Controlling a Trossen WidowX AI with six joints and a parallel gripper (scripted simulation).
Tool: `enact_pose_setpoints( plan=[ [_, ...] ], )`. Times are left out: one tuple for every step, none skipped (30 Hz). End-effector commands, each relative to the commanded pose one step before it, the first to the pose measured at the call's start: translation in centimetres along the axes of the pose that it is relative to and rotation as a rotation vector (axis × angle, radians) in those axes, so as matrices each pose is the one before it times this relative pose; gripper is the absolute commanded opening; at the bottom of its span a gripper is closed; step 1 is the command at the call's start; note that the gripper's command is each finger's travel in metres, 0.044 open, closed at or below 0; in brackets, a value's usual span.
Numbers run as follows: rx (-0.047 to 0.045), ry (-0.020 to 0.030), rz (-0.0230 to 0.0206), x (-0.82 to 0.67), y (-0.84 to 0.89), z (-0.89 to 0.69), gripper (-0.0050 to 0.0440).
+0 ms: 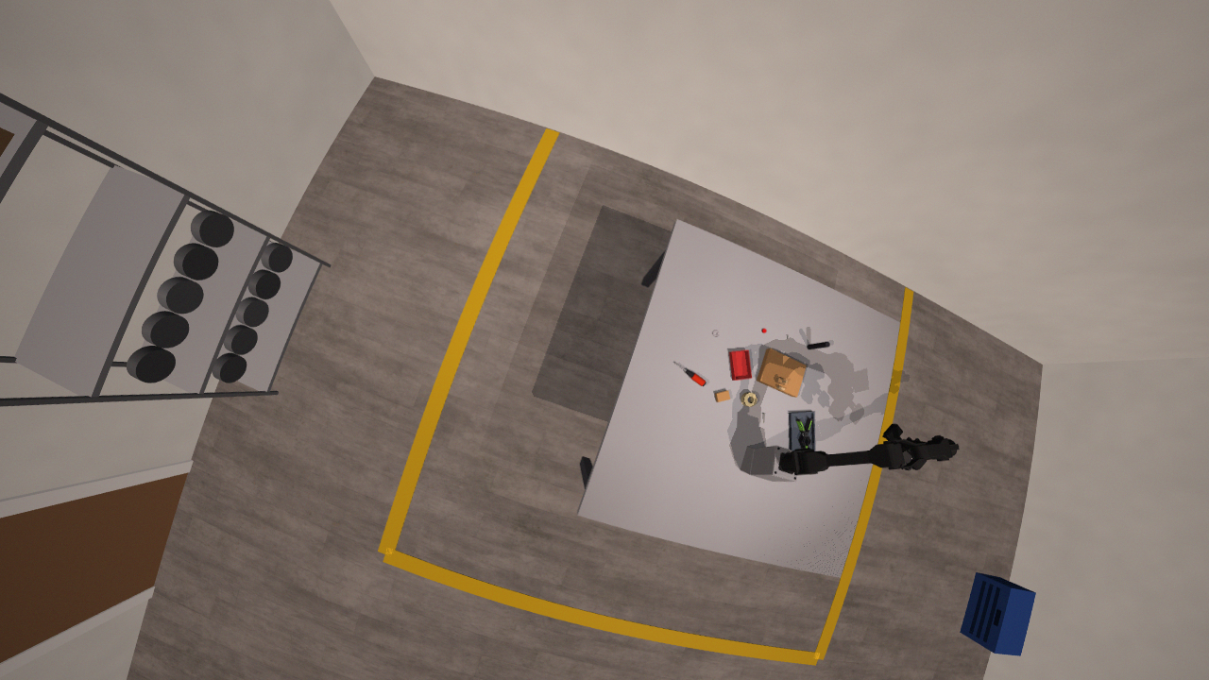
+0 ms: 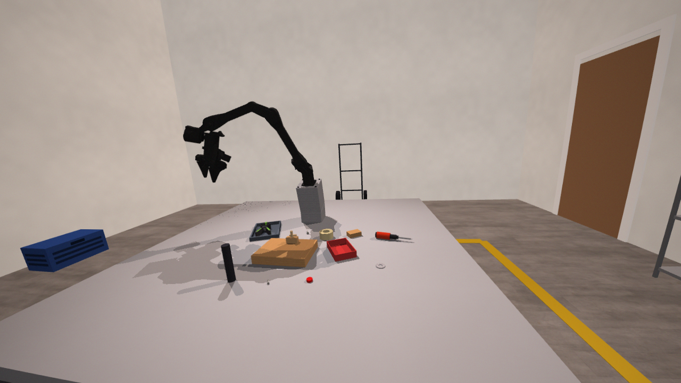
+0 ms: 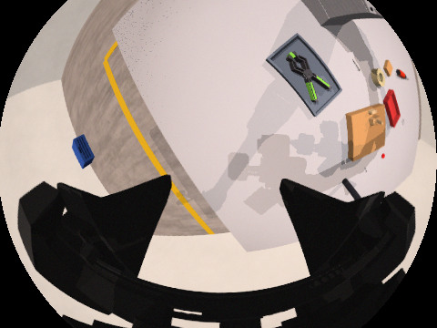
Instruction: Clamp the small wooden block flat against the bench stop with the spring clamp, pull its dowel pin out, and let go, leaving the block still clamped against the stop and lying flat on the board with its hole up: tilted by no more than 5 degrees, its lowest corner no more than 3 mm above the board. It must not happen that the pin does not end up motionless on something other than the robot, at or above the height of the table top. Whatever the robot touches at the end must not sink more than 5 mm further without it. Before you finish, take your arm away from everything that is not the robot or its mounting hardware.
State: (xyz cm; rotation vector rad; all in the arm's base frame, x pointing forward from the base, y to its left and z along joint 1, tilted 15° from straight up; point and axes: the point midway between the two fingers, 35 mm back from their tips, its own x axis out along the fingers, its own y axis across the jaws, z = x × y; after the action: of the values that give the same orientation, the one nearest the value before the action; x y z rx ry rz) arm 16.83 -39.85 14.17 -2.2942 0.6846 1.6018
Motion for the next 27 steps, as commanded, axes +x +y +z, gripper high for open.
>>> enact_pose_setpoints(
  plan=[
    [-0.09311, -0.00408, -0.0087, 0.337, -1.4, -0.422, 0.044],
    [-0.0243, -0.00044, -0.00226, 0.098, -0.306, -0.156, 0.044],
    [-0.0243, -0.0004, -0.00226, 0.097, -0.303, -0.16, 0.044],
    [-0.0243, -0.00035, -0.00226, 0.097, -0.3, -0.165, 0.044],
    [-0.02431, -0.00031, -0.00225, 0.097, -0.297, -0.17, 0.044],
    [0.0, 0.0, 0.0, 0.0, 0.0, 0.0, 0.044],
    [0.0, 0.0, 0.0, 0.0, 0.0, 0.0, 0.044],
    [-0.02431, -0.00027, -0.00225, 0.096, -0.294, -0.174, 0.044],
    [-0.02431, -0.00023, -0.00224, 0.096, -0.291, -0.179, 0.044],
    [-0.02432, -0.00019, -0.00224, 0.095, -0.288, -0.183, 0.044],
    [-0.02432, -0.00015, -0.00223, 0.095, -0.285, -0.188, 0.044],
    [-0.02432, -0.00011, -0.00222, 0.094, -0.281, -0.192, 0.044],
    [-0.02433, -0.00007, -0.00222, 0.094, -0.278, -0.197, 0.044],
    [-0.02433, -0.00003, -0.00221, 0.093, -0.275, -0.201, 0.044],
    [-0.02433, 0.00001, -0.0022, 0.093, -0.271, -0.205, 0.044],
    [-0.02434, 0.00005, -0.00219, 0.092, -0.267, -0.209, 0.044],
    [-0.02434, 0.00009, -0.00218, 0.092, -0.264, -0.213, 0.044],
    [-0.02434, 0.00013, -0.00216, 0.092, -0.26, -0.217, 0.044],
    [-0.02435, 0.00017, -0.00215, 0.091, -0.256, -0.221, 0.044],
    [-0.02435, 0.00021, -0.00214, 0.091, -0.253, -0.225, 0.044],
    [-0.02435, 0.00024, -0.00213, 0.09, -0.249, -0.229, 0.044],
    [-0.02436, 0.00028, -0.00211, 0.09, -0.245, -0.233, 0.044],
    [0.0, 0.0, 0.0, 0.0, 0.0, 0.0, 0.044],
    [0.0, 0.0, 0.0, 0.0, 0.0, 0.0, 0.044],
    [-0.02436, 0.00032, -0.0021, 0.089, -0.241, -0.236, 0.044],
    [-0.02436, 0.00035, -0.00208, 0.089, -0.237, -0.24, 0.044],
    [-0.02436, 0.00039, -0.00206, 0.088, -0.233, -0.243, 0.044]
  ],
)
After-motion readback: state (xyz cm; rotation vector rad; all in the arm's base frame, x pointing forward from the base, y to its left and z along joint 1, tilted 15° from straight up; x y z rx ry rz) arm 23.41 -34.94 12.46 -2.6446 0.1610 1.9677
